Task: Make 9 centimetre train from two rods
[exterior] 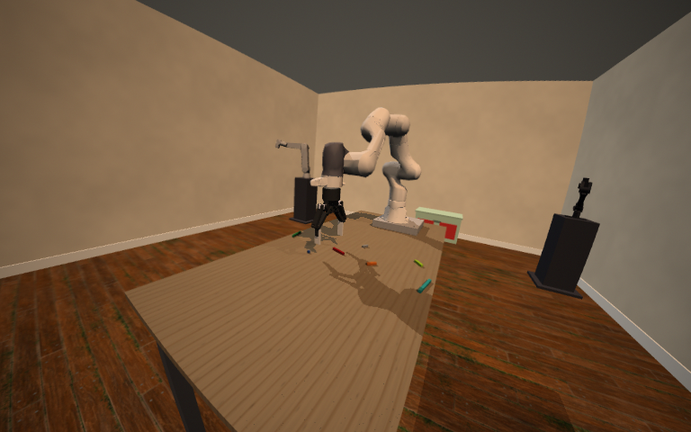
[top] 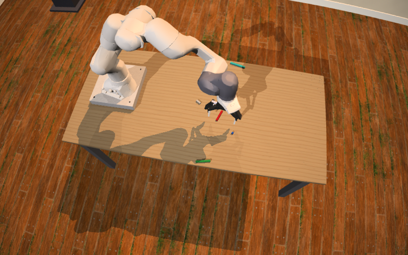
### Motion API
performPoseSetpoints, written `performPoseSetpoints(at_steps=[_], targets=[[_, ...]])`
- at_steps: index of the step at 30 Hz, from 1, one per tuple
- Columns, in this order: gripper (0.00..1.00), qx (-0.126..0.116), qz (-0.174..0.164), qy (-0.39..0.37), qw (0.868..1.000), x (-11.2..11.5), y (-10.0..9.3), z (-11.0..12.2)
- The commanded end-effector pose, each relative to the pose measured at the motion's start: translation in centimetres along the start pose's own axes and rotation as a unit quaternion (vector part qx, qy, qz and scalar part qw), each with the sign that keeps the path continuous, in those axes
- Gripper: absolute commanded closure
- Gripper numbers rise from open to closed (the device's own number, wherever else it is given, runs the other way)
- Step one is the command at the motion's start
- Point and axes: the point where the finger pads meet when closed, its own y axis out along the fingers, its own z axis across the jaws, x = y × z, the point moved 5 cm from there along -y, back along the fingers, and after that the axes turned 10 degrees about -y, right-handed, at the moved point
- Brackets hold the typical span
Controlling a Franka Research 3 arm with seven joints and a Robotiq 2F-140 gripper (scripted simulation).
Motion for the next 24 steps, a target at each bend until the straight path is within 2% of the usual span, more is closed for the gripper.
performPoseSetpoints(at_steps=[1, 20, 24], targets=[[0.00, 0.001, 0.003, 0.084, 0.996, 0.19, 0.06, 0.01], [0.00, 0.000, 0.003, 0.226, 0.974, 0.17, 0.04, -0.01], [0.00, 0.000, 0.003, 0.273, 0.962, 0.16, 0.02, -0.02]])
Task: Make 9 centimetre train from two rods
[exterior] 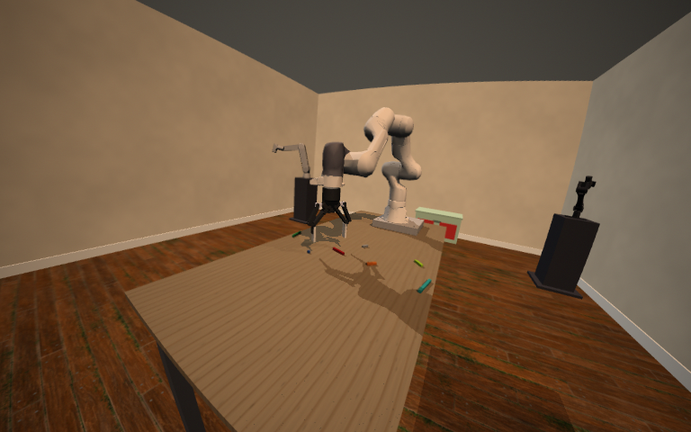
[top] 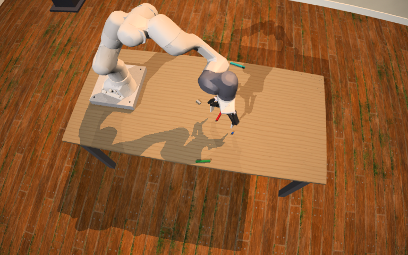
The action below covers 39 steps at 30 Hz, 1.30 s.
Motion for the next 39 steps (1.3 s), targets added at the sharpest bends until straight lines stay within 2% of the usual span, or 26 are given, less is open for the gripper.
performPoseSetpoints(at_steps=[1, 13, 28, 30, 31, 39], targets=[[0.00, 0.002, 0.003, 0.084, 0.996, 0.17, 0.10, 0.13], [0.00, 0.001, 0.003, 0.170, 0.985, 0.17, 0.04, 0.09], [0.00, -0.001, 0.002, 0.311, 0.951, 0.16, -0.10, 0.01], [0.00, -0.001, 0.002, 0.311, 0.951, 0.16, -0.10, 0.01], [0.00, -0.002, 0.002, 0.333, 0.943, 0.16, -0.13, -0.01], [0.00, -0.003, 0.002, 0.398, 0.918, 0.16, -0.23, -0.07]])
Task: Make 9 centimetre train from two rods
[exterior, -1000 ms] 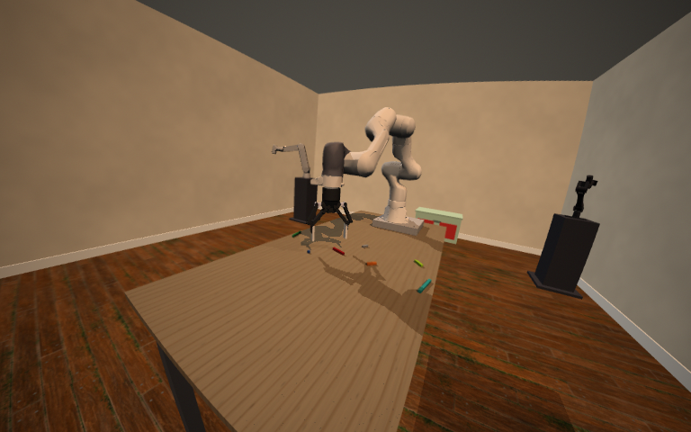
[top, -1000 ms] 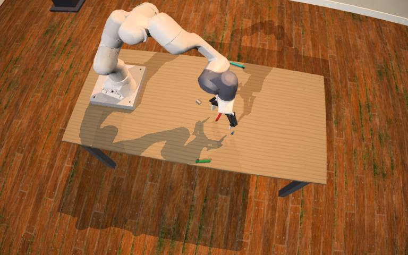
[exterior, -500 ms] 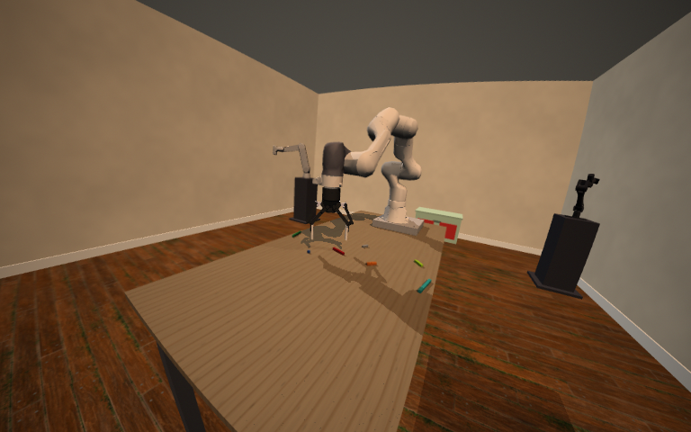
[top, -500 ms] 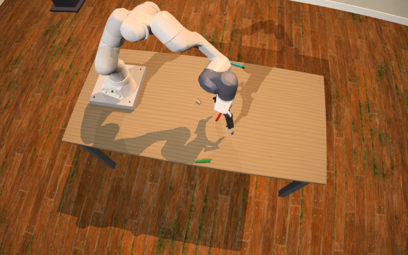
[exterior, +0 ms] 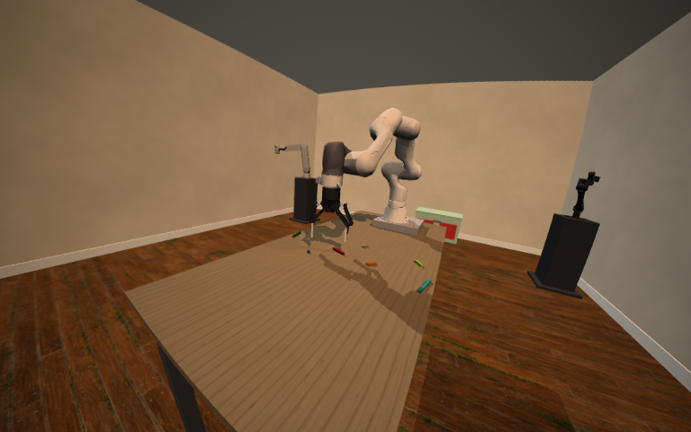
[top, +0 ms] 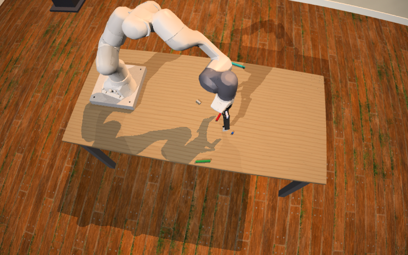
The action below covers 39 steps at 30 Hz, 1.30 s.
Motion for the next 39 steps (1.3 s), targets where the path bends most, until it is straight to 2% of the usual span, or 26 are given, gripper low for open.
performPoseSetpoints(at_steps=[1, 8, 23, 25, 26, 39], targets=[[0.00, -0.001, 0.002, 0.084, 0.996, 0.19, -0.06, 0.15], [0.00, -0.001, 0.002, 0.127, 0.992, 0.22, -0.12, 0.12], [0.00, -0.002, -0.001, 0.270, 0.963, 0.32, -0.39, 0.02], [0.00, -0.002, -0.001, 0.270, 0.963, 0.32, -0.39, 0.02], [0.00, -0.003, -0.002, 0.292, 0.956, 0.34, -0.44, 0.00], [0.00, -0.003, -0.005, 0.399, 0.917, 0.44, -0.70, -0.10]])
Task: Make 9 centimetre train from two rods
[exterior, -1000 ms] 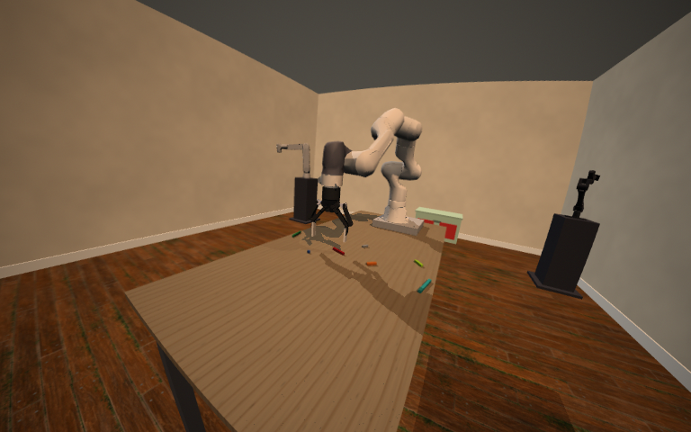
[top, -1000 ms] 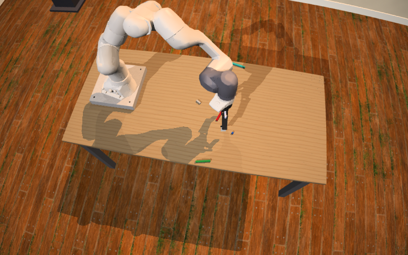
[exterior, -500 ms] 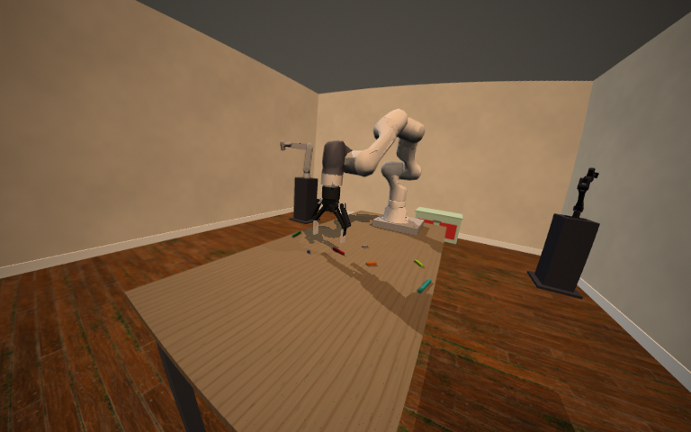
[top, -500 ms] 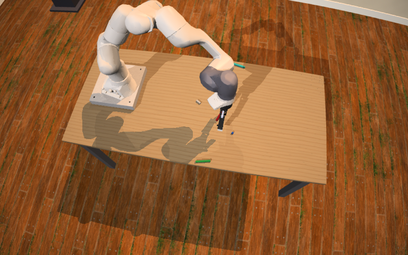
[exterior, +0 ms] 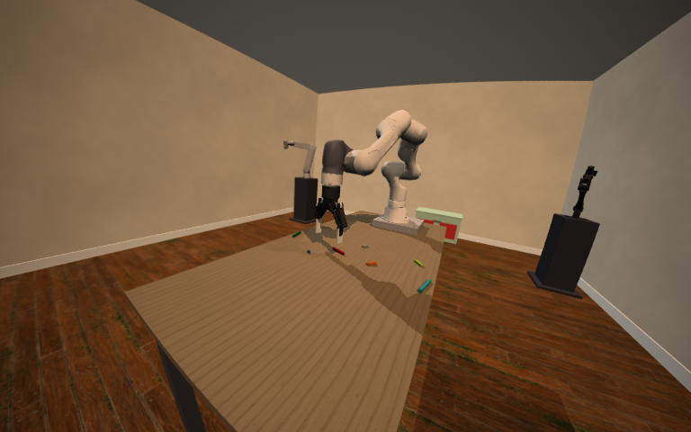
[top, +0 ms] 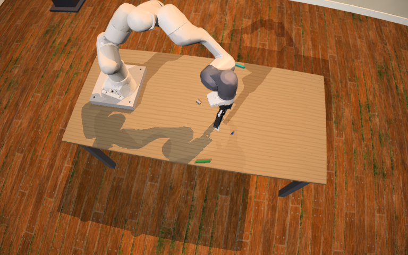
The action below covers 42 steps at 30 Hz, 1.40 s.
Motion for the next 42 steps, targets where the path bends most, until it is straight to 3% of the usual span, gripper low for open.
performPoseSetpoints(at_steps=[1, 18, 42], targets=[[0.00, 0.000, 0.002, 0.084, 0.996, 0.05, -0.09, 0.29], [0.00, 0.000, -0.002, 0.225, 0.974, 0.26, -0.46, 0.29], [0.00, 0.000, -0.002, 0.230, 0.973, 0.27, -0.48, 0.29]])
